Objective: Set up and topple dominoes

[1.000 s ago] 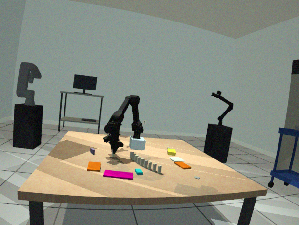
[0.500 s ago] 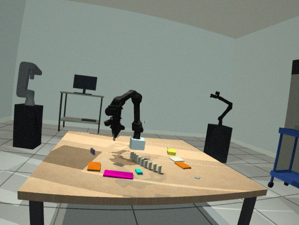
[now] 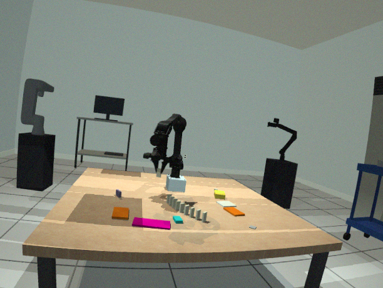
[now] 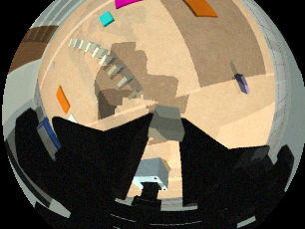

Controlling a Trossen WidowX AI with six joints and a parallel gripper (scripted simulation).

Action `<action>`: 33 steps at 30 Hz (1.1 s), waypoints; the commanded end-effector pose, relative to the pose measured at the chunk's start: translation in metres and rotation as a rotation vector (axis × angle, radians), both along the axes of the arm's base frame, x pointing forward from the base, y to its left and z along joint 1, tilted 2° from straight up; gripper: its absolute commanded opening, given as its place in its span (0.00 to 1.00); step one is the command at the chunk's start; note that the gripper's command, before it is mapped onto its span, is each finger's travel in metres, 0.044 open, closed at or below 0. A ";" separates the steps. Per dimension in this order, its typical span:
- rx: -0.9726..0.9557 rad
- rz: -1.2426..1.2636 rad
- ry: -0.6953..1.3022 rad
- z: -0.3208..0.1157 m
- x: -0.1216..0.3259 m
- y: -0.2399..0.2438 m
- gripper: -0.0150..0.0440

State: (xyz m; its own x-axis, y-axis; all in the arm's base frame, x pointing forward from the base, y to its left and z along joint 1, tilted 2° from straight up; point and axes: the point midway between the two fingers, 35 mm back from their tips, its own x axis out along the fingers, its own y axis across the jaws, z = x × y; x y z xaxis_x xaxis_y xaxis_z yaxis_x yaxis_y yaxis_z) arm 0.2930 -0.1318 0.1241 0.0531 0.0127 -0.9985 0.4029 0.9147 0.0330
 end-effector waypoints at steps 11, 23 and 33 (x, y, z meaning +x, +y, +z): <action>-0.044 0.786 -0.012 -0.002 -0.018 0.057 0.44; -0.044 0.786 -0.012 -0.054 -0.007 0.055 0.44; -0.044 0.786 -0.012 -0.115 -0.008 0.057 0.44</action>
